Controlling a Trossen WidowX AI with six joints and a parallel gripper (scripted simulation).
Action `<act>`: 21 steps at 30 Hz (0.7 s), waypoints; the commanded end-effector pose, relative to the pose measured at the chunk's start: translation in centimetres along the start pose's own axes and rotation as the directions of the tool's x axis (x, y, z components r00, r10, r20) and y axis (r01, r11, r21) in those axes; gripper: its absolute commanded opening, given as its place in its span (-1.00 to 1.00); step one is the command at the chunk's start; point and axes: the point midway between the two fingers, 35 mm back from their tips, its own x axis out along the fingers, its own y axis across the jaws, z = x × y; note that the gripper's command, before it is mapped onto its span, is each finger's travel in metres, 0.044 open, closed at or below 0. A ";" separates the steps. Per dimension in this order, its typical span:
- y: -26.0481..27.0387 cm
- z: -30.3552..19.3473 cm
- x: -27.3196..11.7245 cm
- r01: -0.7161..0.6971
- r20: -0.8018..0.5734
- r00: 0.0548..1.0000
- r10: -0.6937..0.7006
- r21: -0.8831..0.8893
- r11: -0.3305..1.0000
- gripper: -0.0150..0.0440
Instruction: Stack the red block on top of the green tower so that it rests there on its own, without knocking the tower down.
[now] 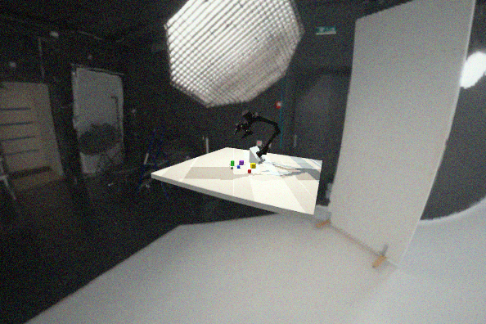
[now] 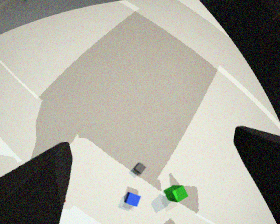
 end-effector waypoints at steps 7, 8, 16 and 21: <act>8.2 -6.0 7.5 -0.233 -0.318 0.934 0.163 -0.197 0.952 1.00; 9.0 -6.7 8.1 -0.257 -0.348 0.921 0.174 -0.211 0.943 1.00; 14.6 -13.1 11.8 -0.453 -0.577 0.784 0.229 -0.279 0.847 1.00; 15.5 -14.4 12.2 -0.487 -0.616 0.753 0.233 -0.283 0.826 1.00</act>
